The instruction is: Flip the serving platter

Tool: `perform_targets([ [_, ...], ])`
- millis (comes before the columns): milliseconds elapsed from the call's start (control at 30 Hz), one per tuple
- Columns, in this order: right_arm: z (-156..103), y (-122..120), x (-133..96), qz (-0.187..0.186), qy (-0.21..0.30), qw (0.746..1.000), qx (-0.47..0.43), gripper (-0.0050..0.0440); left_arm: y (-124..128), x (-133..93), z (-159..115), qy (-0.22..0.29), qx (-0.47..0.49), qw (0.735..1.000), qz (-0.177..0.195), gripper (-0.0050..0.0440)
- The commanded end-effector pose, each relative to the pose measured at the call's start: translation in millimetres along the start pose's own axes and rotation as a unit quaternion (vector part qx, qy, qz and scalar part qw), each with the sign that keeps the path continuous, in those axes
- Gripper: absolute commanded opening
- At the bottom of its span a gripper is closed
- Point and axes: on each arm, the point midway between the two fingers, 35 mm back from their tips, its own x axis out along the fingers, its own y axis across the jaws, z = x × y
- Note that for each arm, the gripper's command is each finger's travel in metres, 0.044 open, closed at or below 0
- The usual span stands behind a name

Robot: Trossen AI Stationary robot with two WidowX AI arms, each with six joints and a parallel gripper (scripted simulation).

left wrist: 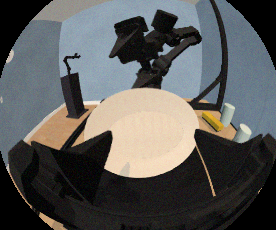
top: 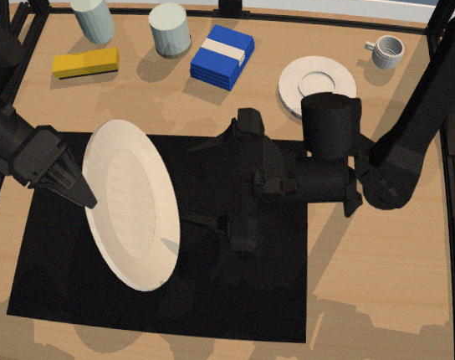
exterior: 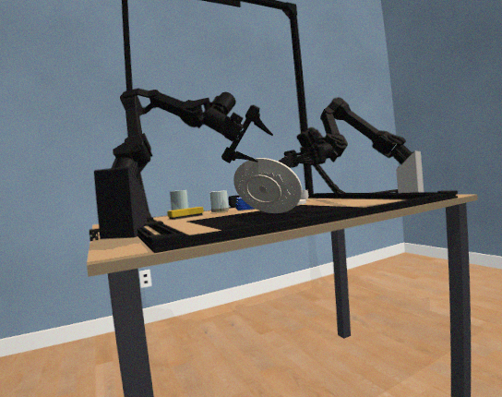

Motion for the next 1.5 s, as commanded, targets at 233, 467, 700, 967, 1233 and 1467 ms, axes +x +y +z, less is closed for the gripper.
perform_targets([
  [233,-21,27,17,0.022,0.007,1.0,-0.002,0.044,0,0,0,0.0,0.002,1.0,-0.002,0.044],
  [467,-31,38,28,0.04,0.007,0.999,-0.002,0.044,0,0,0,0.0,0.002,1.0,-0.002,0.044],
  [700,-36,43,35,0.04,0.007,0.999,-0.002,0.044,0,0,0,0.0,0.002,1.0,-0.002,0.044],
  [967,-43,50,44,0.04,0.007,0.999,-0.002,0.044,0,0,0,0.0,0.002,1.0,-0.002,0.044],
  [1233,-48,54,51,0.04,0.007,0.999,-0.002,0.044,0,0,0,0.0,0.002,1.0,-0.002,0.044],
  [1467,-54,59,60,0.04,0.007,0.999,-0.002,0.044,0,0,0,0.0,0.002,1.0,-0.002,0.044],
])
